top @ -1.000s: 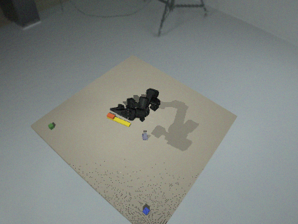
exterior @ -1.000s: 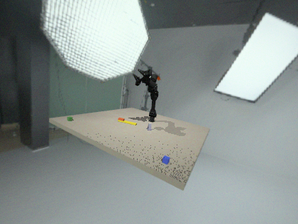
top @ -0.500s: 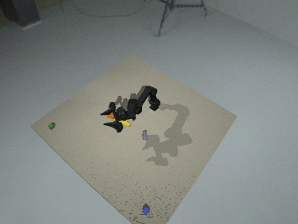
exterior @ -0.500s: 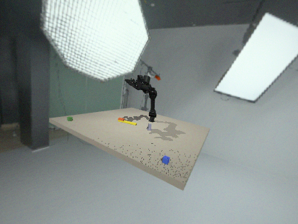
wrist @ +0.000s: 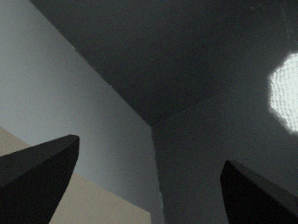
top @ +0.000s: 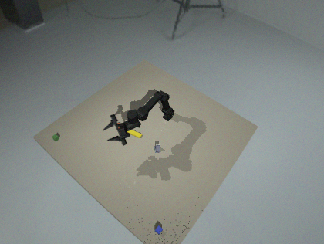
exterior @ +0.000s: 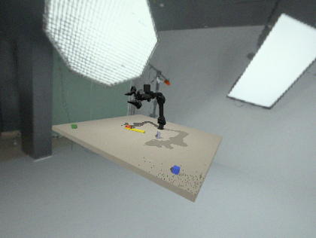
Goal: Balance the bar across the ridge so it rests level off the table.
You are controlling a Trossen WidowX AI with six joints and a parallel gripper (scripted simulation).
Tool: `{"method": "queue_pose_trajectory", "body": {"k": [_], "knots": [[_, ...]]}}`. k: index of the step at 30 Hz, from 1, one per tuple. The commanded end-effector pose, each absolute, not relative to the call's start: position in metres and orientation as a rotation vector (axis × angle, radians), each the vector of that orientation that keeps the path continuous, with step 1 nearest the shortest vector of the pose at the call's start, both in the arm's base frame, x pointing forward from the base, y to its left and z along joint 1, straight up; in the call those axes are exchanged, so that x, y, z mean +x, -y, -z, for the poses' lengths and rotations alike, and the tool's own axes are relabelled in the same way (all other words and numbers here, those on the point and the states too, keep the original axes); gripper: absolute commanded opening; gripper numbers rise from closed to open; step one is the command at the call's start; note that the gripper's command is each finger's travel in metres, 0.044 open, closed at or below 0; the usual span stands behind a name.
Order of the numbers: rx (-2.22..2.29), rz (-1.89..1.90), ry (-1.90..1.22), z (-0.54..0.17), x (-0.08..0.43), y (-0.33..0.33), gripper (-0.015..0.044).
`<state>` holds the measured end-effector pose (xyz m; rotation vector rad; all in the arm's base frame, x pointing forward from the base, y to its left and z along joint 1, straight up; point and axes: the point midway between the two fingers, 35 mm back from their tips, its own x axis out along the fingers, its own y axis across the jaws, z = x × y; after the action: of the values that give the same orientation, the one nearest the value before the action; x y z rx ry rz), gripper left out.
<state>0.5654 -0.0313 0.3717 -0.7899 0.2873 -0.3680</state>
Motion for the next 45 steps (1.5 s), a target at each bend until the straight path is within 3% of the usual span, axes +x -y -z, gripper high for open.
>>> {"method": "queue_pose_trajectory", "body": {"k": [1, 26, 45], "knots": [[-0.921, 0.297, -0.409, -0.345, 0.561, 0.045, 0.0315], [-1.466, -0.505, -1.038, -0.198, 0.456, 0.119, 0.0315], [-1.431, -1.341, -1.073, -0.142, 0.325, 0.124, 0.0315]]}}
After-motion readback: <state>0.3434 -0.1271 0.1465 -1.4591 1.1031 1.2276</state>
